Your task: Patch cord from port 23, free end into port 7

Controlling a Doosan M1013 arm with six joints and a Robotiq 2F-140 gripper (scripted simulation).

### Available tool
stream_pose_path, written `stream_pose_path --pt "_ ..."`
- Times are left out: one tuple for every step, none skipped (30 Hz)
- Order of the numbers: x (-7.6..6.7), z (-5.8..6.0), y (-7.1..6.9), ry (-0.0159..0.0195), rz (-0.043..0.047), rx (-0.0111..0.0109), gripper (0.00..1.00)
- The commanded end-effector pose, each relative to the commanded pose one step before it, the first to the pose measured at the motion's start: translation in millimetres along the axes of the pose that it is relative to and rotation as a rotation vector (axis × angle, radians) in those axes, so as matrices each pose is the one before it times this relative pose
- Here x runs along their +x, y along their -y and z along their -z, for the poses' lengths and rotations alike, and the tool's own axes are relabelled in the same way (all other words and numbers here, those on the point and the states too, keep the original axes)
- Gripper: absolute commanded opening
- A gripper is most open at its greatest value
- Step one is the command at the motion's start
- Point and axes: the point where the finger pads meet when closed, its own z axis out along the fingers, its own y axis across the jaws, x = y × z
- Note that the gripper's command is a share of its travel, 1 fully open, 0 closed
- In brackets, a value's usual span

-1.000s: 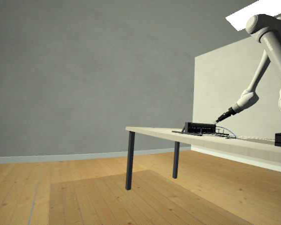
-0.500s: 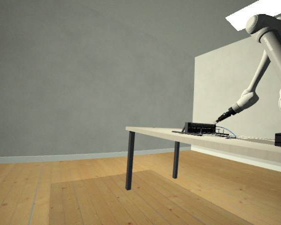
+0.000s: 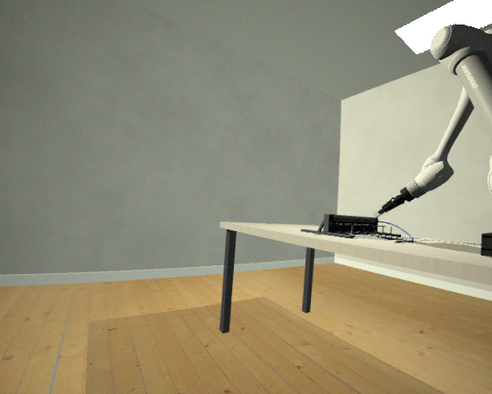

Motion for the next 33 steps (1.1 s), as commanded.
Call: stream_pose_path --pt "0.08 4.25 0.03 -0.00012 -0.00003 0.00007 0.00" --pt "0.00 0.00 0.00 0.00000 0.00000 0.00000 0.00" --pt "0.00 0.00 0.00 0.00000 0.00000 0.00000 0.00" --pt "0.00 3.38 0.00 0.00000 0.00000 0.00000 0.00" --pt "0.00 4.32 0.00 0.00000 0.00000 0.00000 0.00" --pt "0.00 5.25 0.00 0.00000 0.00000 0.00000 0.00" --pt "0.00 6.11 0.00 0.00000 0.00000 0.00000 0.00" --pt "0.01 6.89 0.00 0.00000 0.00000 0.00000 0.00" --pt "-0.01 7.55 0.00 0.00000 0.00000 0.00000 0.00" --pt "0.00 8.07 0.00 0.00000 0.00000 0.00000 0.00" --pt "0.00 8.45 0.00 0.00000 0.00000 0.00000 0.00" --pt "0.00 8.67 0.00 0.00000 0.00000 0.00000 0.00" --pt "0.00 8.74 0.00 0.00000 0.00000 0.00000 0.00" --pt "0.00 8.65 0.00 0.00000 0.00000 0.00000 0.00" --pt "0.00 8.42 0.00 0.00000 0.00000 0.00001 0.00" --pt "0.00 8.04 0.00 0.00000 0.00000 0.00000 0.00" --pt "0.00 7.54 0.00 0.00000 0.00000 0.00000 0.00" --pt "0.00 6.93 0.00 0.00000 0.00000 0.00000 0.00" --pt "0.00 0.00 0.00 0.00000 0.00000 0.00000 0.00" --pt "0.00 0.00 0.00 0.00000 0.00000 0.00000 0.00" --pt "0.00 6.22 0.00 0.00000 0.00000 0.00000 0.00" --pt "0.00 5.45 0.00 0.00000 0.00000 0.00000 0.00" --pt "0.00 4.62 0.00 0.00000 0.00000 0.00000 0.00" --pt "0.00 3.77 0.00 0.00000 0.00000 0.00000 0.00" --pt "-0.01 2.93 0.00 0.00001 0.00000 -0.00001 0.00" --pt "0.01 2.12 0.00 -0.00001 0.00000 0.00001 0.00" --pt "0.00 1.38 0.00 0.00000 0.00000 0.00000 0.00" --pt "0.00 0.76 0.00 0.00001 0.00000 -0.00001 0.00" --pt "0.00 0.30 0.00 0.00000 0.00000 0.00000 0.00" --pt "0.00 0.05 0.00 0.00000 0.00000 0.00000 0.00" --pt "0.02 0.00 0.00 -0.00004 -0.00002 -0.00002 0.00" --pt "0.11 -0.02 -0.01 -0.00025 -0.00017 -0.00011 0.00" --pt "0.28 -0.06 -0.02 -0.00067 -0.00044 -0.00029 0.00"
